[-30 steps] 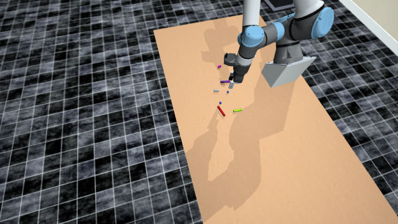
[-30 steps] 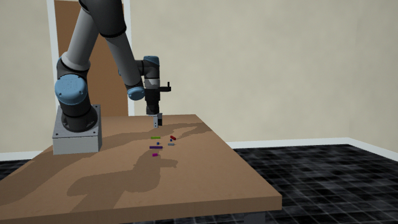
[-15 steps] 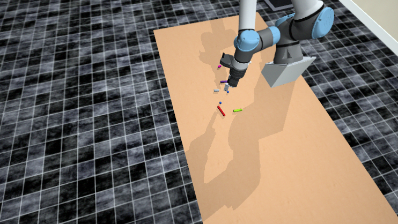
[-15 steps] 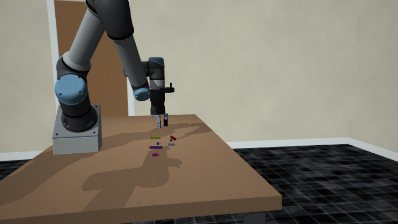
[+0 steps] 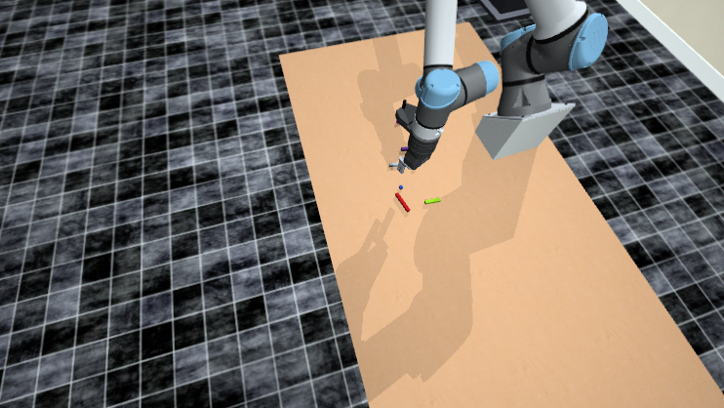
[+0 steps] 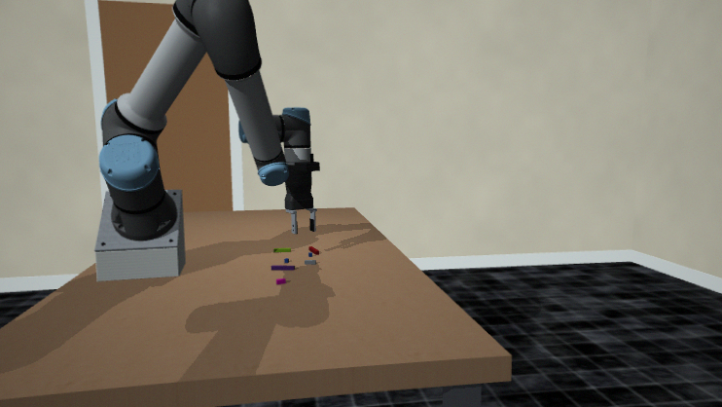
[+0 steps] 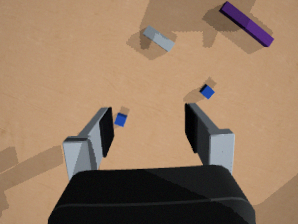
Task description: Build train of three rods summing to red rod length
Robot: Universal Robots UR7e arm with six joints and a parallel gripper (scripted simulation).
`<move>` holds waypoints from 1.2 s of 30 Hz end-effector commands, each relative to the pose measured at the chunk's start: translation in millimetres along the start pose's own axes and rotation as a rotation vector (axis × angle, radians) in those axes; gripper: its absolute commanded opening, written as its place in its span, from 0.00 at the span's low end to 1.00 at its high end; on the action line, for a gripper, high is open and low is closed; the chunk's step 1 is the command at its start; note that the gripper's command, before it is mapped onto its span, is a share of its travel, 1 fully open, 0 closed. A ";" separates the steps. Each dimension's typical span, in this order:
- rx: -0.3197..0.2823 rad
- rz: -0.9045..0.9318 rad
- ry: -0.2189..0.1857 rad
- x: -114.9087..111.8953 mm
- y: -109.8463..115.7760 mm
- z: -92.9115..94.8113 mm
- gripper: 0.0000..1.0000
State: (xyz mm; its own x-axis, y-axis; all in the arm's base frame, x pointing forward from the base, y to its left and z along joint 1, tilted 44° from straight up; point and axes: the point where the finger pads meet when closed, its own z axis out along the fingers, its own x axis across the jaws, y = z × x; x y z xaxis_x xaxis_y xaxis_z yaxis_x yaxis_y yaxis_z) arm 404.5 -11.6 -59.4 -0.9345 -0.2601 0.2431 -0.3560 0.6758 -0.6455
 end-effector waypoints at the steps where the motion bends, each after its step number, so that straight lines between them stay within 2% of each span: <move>1: 0.005 0.167 0.011 -11.1 3.7 3.2 1.00; 8: 0.006 0.343 0.010 -22.6 9.4 7.3 1.00; 21: 0.007 0.408 0.010 -26.8 11.9 8.9 1.00; 22: 0.007 0.408 0.010 -26.8 11.9 8.9 0.54; 36: 0.007 0.408 0.010 -26.8 11.9 8.9 0.54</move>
State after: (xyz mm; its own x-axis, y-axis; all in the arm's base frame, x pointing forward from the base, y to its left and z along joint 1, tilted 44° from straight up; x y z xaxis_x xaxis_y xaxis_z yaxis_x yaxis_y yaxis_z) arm 425.0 -3.0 -80.3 -0.9990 0.0356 -0.0257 0.0434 0.7175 -0.6952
